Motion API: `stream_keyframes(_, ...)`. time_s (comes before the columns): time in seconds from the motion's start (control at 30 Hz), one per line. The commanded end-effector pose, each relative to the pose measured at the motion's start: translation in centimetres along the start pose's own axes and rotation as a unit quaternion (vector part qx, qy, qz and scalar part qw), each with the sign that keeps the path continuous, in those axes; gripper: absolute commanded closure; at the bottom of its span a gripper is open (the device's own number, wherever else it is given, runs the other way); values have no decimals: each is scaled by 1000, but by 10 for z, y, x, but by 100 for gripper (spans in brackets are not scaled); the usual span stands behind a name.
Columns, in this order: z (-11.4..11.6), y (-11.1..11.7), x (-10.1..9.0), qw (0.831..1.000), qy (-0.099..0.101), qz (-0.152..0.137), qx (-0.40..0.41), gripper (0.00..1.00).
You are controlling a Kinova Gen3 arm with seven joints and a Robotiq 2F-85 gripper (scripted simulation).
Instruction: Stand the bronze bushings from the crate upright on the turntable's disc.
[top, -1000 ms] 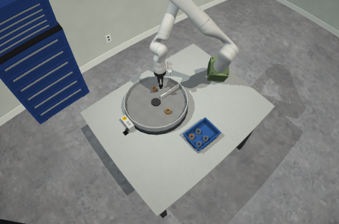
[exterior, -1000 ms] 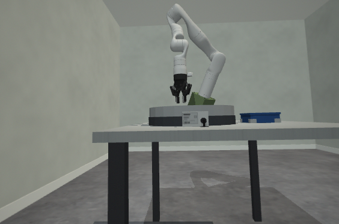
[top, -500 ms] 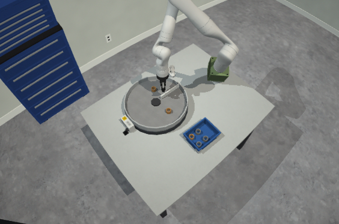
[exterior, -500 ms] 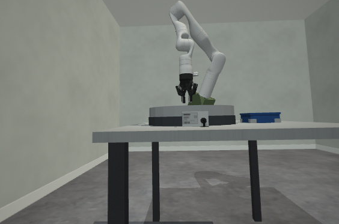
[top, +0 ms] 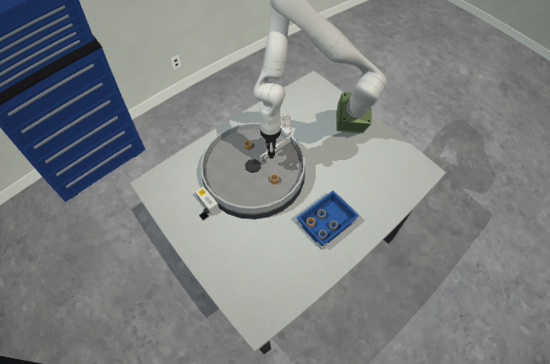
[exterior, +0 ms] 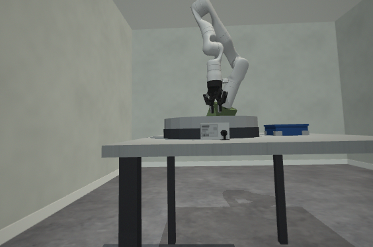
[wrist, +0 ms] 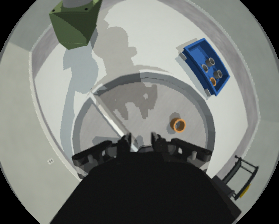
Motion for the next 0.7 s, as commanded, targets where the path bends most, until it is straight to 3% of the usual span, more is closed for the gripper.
stream_keyframes(0.0, 8, 2, -1, 1000, 4, -1, -8, 61)
stream_keyframes(0.67, 86, 36, -1, 1000, 4, -1, 13, 61)
Point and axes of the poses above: the point where the finger pads meet when closed, its own x axis out along the fingers, its own z axis across the jaws, y = z × x, the point moved 3 cm from there along -x, back along the fingers, and after that the axes turned 5 degrees about -x, right-handed, at the moved point
